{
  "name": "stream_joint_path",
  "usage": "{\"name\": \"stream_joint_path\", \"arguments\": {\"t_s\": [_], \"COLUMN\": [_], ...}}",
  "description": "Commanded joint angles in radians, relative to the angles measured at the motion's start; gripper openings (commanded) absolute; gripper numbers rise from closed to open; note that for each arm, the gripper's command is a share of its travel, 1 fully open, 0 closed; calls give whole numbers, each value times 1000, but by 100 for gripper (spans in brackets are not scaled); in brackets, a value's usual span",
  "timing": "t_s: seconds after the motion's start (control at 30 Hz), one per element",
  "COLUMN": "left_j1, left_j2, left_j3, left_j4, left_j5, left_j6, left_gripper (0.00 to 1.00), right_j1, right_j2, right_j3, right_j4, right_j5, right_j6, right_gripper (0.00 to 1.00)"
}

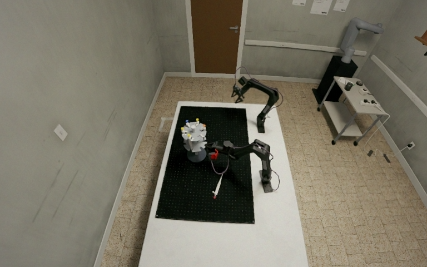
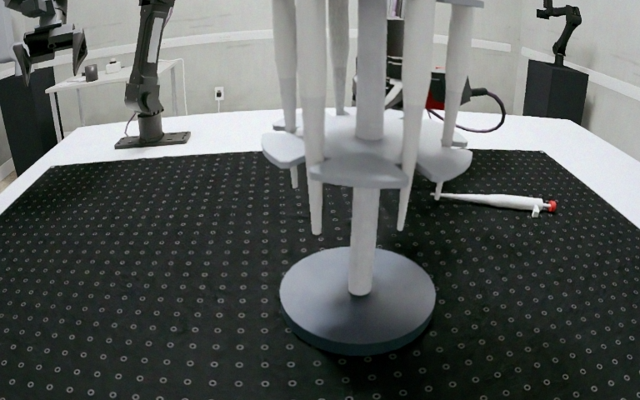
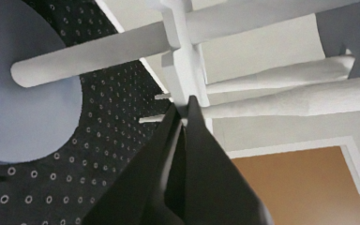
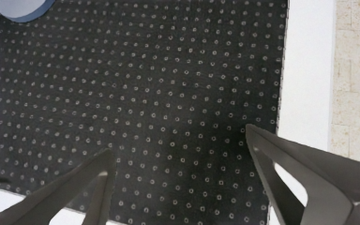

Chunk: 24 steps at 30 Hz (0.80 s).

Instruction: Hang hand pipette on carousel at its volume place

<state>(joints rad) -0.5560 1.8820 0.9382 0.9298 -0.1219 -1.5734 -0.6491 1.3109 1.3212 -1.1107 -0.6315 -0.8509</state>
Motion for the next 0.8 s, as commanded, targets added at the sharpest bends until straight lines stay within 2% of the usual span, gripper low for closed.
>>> {"name": "stream_joint_path", "arguments": {"t_s": [0.0, 0.5, 0.63, 0.77], "left_j1": [-2, -2, -86, -102], "left_j2": [14, 14, 32, 45], "left_j3": [49, 49, 72, 91], "left_j4": [-13, -13, -17, -24], "left_j5": [5, 5, -209, -238], "left_j6": [9, 9, 9, 10], "left_gripper": [0, 0, 0, 0], "right_j1": [-9, -9, -9, -9], "right_j2": [6, 6, 6, 6], "right_j3": [20, 20, 20, 20], "right_j4": [8, 8, 8, 8], "right_j5": [-16, -16, -16, -16], "right_j6": [-6, -6, -6, -6], "right_gripper": [100, 100, 100, 100]}}
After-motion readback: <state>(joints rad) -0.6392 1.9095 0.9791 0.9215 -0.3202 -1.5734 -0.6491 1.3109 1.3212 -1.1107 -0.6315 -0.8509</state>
